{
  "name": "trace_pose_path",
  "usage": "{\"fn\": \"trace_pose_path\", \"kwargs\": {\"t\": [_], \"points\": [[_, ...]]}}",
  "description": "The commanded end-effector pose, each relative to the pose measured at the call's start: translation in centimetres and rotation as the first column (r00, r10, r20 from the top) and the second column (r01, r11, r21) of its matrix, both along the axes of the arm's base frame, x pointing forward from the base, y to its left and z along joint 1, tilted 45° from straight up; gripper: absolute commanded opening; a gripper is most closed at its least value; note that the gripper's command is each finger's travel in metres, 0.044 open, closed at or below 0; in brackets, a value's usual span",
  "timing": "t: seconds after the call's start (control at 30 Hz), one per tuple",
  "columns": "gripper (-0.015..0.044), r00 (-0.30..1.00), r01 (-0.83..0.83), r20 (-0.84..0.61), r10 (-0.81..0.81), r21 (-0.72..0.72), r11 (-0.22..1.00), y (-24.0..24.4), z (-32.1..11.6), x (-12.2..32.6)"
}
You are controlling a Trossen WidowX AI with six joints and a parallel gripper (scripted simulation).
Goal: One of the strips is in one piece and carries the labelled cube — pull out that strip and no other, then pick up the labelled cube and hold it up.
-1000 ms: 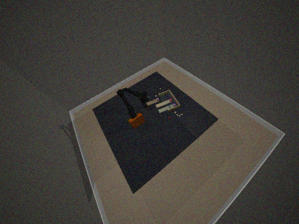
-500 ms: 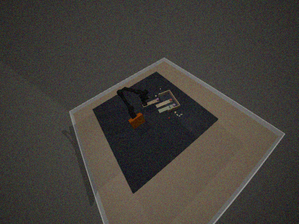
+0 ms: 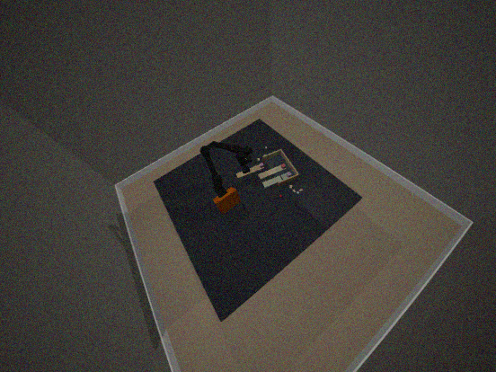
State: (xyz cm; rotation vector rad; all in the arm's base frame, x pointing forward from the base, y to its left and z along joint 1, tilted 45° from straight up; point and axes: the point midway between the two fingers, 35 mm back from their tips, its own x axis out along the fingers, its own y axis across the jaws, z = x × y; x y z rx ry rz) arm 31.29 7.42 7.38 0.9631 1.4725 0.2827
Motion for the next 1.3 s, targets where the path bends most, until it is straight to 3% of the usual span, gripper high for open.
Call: {"fn": "trace_pose_path", "kwargs": {"t": [0.0, 1.27], "points": [[0.0440, 1.000, -0.001, -0.003, 0.001, 0.004, 1.000, -0.6, -0.1, 1.4], [0.0440, 1.000, -0.001, 0.004, 0.001, 0.000, 1.000, -6.0, -1.0, 13.1]]}}
